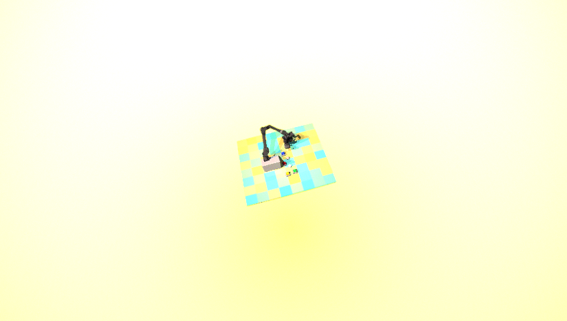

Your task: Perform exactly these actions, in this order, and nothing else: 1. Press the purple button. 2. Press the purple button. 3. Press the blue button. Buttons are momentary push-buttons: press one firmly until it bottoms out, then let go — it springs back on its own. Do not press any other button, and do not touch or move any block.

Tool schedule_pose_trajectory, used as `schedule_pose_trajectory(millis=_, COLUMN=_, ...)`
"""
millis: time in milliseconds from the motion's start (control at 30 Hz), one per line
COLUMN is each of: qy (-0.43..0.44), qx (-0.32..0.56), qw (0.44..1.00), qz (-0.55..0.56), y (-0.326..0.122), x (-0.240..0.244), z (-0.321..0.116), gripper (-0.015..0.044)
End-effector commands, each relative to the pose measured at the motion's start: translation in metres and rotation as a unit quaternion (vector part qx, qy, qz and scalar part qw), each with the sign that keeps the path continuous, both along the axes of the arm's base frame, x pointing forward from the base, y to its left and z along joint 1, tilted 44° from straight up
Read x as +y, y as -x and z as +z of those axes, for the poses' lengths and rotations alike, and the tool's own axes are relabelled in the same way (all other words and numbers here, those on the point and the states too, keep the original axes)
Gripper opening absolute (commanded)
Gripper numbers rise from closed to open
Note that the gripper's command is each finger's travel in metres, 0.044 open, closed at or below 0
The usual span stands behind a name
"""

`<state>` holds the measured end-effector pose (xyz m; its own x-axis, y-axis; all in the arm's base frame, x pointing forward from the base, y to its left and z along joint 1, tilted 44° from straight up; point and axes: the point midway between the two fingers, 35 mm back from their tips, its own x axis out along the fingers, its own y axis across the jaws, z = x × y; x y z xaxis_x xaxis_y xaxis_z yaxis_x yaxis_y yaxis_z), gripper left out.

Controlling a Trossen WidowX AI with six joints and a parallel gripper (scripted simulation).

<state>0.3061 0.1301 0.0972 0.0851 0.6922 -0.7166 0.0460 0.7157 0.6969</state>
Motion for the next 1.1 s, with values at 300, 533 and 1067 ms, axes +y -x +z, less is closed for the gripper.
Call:
schedule_pose_trajectory(millis=300, qy=0.002, qx=0.004, qw=1.0, qz=0.0, y=0.001, x=0.001, z=-0.003, gripper=0.002)
schedule_pose_trajectory(millis=533, qy=0.002, qx=0.003, qw=1.0, qz=0.0, y=0.002, x=-0.015, z=0.014, gripper=0.002)
schedule_pose_trajectory(millis=1067, qy=0.006, qx=0.005, qw=1.0, qz=-0.001, y=0.013, x=-0.073, z=0.059, gripper=0.002)
